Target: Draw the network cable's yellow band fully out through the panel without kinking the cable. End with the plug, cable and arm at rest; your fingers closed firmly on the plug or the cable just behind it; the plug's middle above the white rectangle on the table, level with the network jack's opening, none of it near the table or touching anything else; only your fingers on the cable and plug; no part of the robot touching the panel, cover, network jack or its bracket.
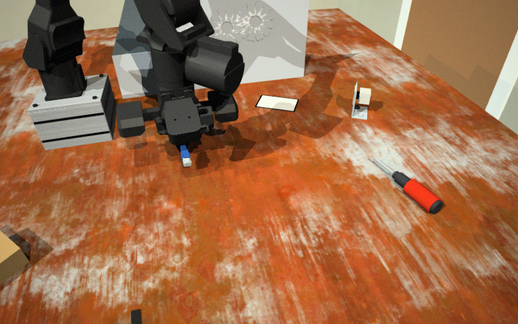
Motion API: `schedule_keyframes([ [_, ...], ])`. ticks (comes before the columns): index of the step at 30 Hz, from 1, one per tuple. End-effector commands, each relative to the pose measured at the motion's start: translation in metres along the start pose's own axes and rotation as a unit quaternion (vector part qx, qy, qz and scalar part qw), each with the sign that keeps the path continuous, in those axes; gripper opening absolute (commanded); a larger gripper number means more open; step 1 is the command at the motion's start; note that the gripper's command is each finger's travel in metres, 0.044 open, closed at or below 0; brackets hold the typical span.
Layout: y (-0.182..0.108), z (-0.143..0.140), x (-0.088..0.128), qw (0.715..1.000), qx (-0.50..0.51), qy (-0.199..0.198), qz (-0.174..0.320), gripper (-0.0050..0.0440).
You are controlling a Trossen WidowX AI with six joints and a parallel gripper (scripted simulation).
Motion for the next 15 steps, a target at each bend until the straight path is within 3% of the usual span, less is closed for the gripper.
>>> schedule_keyframes([
  [1,-0.001,0.012,0.011,0.999,0.013,0.033,-0.012,-0.005],
  [15,-0.024,0.054,0.022,0.986,0.112,0.123,-0.021,-0.005],
])
Point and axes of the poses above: the point midway between the two fingers, 35 mm back from their tips, its own x axis back along the fingers, its own z axis across the jaws, y = z × x, the point moved 10 cm from there along x, back along the fingers, and after that the axes turned 14 degrees about -x, right-handed, at the moved point
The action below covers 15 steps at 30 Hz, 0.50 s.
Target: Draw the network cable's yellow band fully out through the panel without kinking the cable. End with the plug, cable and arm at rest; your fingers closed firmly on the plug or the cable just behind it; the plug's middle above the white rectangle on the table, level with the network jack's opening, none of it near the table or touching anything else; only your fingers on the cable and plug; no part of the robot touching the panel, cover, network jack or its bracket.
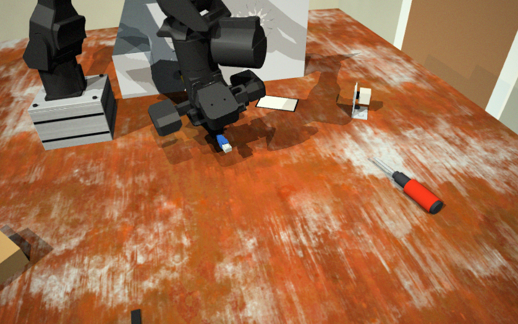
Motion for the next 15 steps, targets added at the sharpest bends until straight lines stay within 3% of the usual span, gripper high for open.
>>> schedule_keyframes([
  [1,-0.005,0.022,0.01,0.998,0.039,0.048,-0.009,-0.005],
  [15,-0.012,0.042,0.005,0.993,0.088,0.075,0.009,-0.005],
])
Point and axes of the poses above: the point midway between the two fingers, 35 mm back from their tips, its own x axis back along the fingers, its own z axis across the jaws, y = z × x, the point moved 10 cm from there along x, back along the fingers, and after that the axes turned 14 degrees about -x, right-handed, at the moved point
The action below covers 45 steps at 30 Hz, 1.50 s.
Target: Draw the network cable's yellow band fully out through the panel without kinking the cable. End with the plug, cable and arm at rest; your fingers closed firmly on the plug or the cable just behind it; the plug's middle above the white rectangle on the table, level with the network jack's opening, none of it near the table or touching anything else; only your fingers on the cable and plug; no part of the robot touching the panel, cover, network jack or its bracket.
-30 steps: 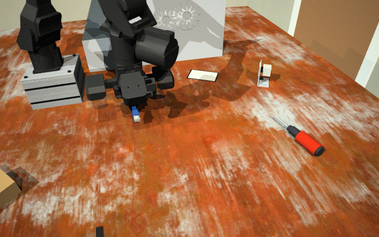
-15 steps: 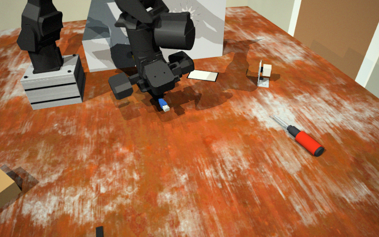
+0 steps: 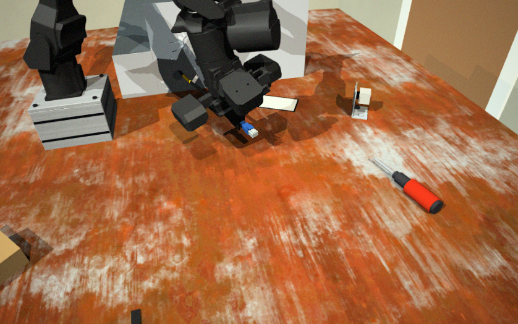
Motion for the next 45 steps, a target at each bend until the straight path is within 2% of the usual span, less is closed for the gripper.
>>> schedule_keyframes([
  [1,0.0,0.017,-0.002,0.999,0.033,0.023,0.013,-0.005],
  [13,-0.012,0.062,-0.019,0.981,0.154,0.091,0.073,-0.005],
  [23,-0.016,0.071,-0.023,0.974,0.179,0.101,0.09,-0.005],
  [30,-0.029,0.097,-0.034,0.952,0.242,0.13,0.139,-0.005],
  [32,-0.029,0.097,-0.034,0.952,0.242,0.13,0.139,-0.005],
  [39,-0.045,0.121,-0.047,0.92,0.303,0.163,0.189,-0.005],
  [45,-0.05,0.128,-0.05,0.91,0.32,0.172,0.202,-0.005],
])
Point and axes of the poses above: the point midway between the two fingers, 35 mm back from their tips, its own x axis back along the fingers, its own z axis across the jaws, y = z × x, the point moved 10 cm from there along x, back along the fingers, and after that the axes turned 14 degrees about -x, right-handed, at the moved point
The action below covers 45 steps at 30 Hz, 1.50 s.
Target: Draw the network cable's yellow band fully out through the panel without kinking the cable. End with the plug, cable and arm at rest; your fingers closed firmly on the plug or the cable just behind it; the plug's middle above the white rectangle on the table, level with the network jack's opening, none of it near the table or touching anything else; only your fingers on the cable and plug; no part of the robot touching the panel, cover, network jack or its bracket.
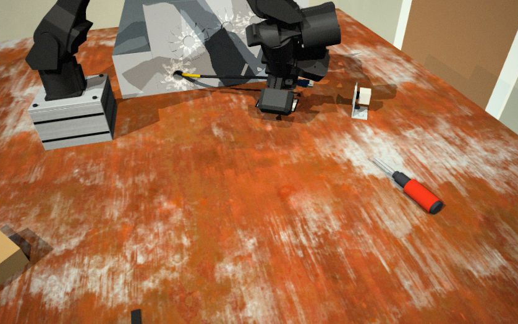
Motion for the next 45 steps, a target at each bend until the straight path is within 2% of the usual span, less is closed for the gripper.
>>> schedule_keyframes([
  [1,0.003,0.011,0.004,1.0,0.017,0.012,-0.002,-0.005],
  [25,-0.022,0.005,0.006,1.0,0.017,0.013,-0.003,-0.005],
  [45,-0.012,-0.004,-0.005,1.0,0.012,0.01,0.001,-0.005],
])
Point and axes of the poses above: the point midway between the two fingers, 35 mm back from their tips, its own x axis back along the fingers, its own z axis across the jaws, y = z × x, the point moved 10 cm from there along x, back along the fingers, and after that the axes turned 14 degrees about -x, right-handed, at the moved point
